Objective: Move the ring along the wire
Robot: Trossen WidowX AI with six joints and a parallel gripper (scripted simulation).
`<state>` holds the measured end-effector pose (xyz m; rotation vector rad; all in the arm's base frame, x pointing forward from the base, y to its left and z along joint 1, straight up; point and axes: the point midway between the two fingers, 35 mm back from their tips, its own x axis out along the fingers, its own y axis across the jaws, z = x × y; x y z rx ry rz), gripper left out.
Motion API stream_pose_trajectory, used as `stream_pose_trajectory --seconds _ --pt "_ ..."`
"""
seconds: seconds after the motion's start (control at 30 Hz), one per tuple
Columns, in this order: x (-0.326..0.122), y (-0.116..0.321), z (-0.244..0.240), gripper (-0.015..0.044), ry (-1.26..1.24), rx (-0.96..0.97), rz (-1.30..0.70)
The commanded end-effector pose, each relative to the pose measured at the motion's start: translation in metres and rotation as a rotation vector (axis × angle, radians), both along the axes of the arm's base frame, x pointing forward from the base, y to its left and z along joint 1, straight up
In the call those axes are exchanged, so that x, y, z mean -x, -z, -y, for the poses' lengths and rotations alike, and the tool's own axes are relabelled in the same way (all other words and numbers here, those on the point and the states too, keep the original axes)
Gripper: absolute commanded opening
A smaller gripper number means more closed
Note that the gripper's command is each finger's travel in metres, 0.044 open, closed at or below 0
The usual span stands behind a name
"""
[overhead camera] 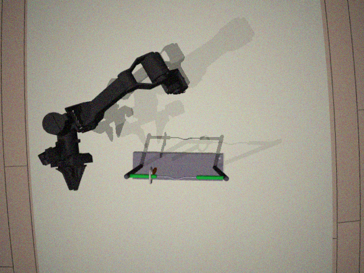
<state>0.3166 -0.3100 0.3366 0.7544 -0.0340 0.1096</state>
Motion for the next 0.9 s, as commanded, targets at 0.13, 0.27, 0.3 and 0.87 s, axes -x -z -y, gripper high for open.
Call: stream_pose_trajectory --seconds 0.13,0.27,0.3,0.87 --pt "0.012 0.032 -0.046 0.016 0.038 0.123 -0.033" --pt "0.02 0.049 -0.068 0.016 0.052 0.188 -0.052" --pt "0.022 0.054 -0.074 0.016 0.055 0.205 -0.057" --pt "0.069 0.152 -0.168 0.016 0.073 0.503 -0.174"
